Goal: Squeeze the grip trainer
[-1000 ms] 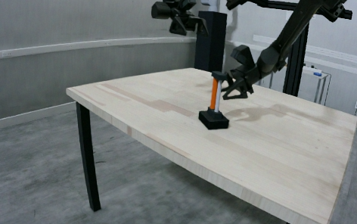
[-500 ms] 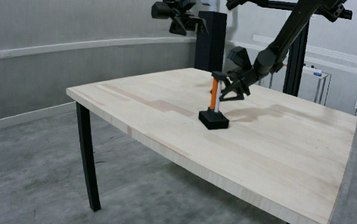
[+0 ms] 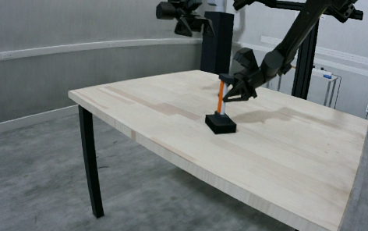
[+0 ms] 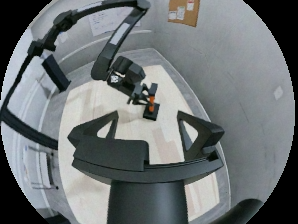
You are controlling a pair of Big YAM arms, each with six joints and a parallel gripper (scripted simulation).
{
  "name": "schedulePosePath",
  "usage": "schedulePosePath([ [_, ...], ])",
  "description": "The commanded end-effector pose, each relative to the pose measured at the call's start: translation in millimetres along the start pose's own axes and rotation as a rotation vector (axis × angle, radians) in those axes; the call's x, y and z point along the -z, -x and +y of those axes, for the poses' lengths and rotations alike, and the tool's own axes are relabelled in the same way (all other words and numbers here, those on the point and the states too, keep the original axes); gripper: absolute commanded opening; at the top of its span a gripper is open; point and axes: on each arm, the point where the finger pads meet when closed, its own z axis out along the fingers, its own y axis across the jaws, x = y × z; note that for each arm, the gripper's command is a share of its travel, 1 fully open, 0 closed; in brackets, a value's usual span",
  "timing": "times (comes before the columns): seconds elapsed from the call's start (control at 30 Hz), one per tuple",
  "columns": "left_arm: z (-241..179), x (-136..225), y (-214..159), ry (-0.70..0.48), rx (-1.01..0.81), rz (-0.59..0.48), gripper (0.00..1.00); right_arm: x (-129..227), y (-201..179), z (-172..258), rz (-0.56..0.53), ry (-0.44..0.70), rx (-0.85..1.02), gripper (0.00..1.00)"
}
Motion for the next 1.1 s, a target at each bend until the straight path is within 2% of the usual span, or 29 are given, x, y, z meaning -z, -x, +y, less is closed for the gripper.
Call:
schedulePosePath([
  [0.0, 18.9, -0.2, 3.1, 0.033, -0.011, -0.006, 0.0, 0.6, 4.6, -14.4, -0.005, -0.032, 0.015, 1.0],
  [0.03, 19.0, -0.2, 3.1, 0.033, -0.011, -0.006, 0.0, 0.6, 4.6, -14.4, -0.005, -0.032, 0.015, 1.0],
  [0.1, 15.0, 1.8, 2.9, 0.017, 0.013, 0.0, 0.23, 0.6, 4.6, -14.4, -0.005, -0.032, 0.015, 1.0],
  [0.13, 14.2, 3.4, 1.6, 0.005, 0.008, 0.004, 0.28, 0.6, 4.6, -14.4, -0.005, -0.032, 0.015, 1.0],
  [1.07, 15.2, 6.2, 0.5, -0.001, 0.023, 0.007, 0.28, 0.6, 4.5, -14.4, -0.005, -0.032, 0.015, 1.0],
])
